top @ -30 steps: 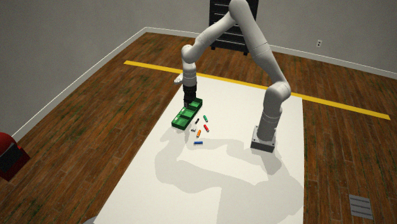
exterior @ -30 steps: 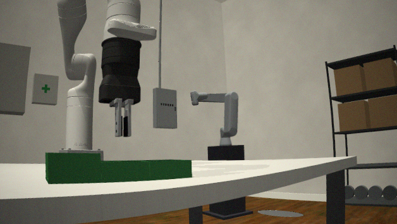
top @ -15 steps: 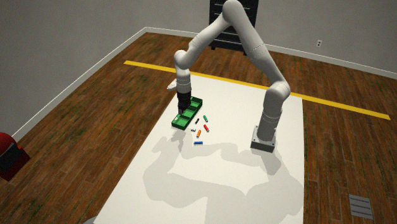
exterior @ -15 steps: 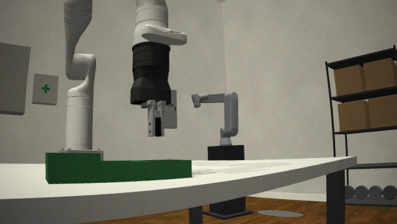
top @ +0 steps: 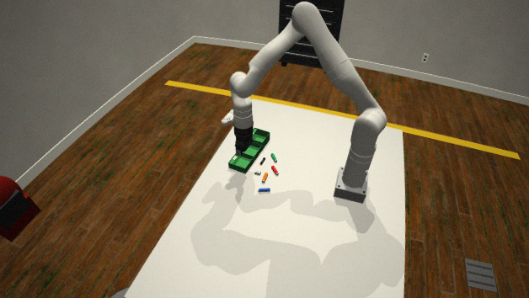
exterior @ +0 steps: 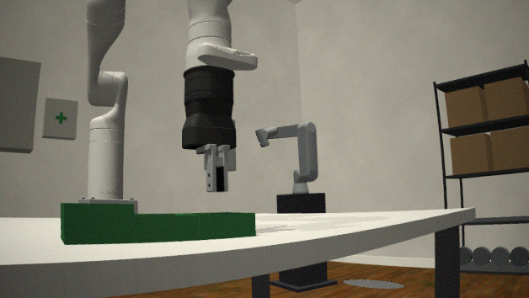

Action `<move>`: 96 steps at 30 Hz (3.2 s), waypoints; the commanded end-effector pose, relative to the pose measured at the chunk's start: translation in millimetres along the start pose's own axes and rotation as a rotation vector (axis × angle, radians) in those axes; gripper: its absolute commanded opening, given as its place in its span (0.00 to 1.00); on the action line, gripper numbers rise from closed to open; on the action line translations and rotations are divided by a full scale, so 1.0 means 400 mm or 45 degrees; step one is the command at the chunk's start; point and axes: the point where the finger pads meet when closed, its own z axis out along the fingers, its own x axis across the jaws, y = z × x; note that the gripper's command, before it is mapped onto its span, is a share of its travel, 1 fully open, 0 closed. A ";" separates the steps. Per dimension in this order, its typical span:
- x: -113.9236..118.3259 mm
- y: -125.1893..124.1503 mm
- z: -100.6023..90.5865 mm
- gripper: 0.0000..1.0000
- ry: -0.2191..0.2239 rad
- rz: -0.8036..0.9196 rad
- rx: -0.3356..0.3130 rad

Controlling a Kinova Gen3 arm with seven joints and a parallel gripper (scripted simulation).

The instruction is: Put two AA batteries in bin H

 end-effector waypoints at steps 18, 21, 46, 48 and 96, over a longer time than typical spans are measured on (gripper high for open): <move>-0.006 0.007 0.111 0.31 -0.002 -0.005 -0.009; -0.006 0.007 0.113 0.31 -0.002 -0.005 -0.009; -0.006 0.007 0.113 0.31 -0.002 -0.005 -0.009; -0.006 0.007 0.113 0.31 -0.002 -0.005 -0.009; -0.006 0.006 -0.017 0.31 -0.002 -0.005 -0.009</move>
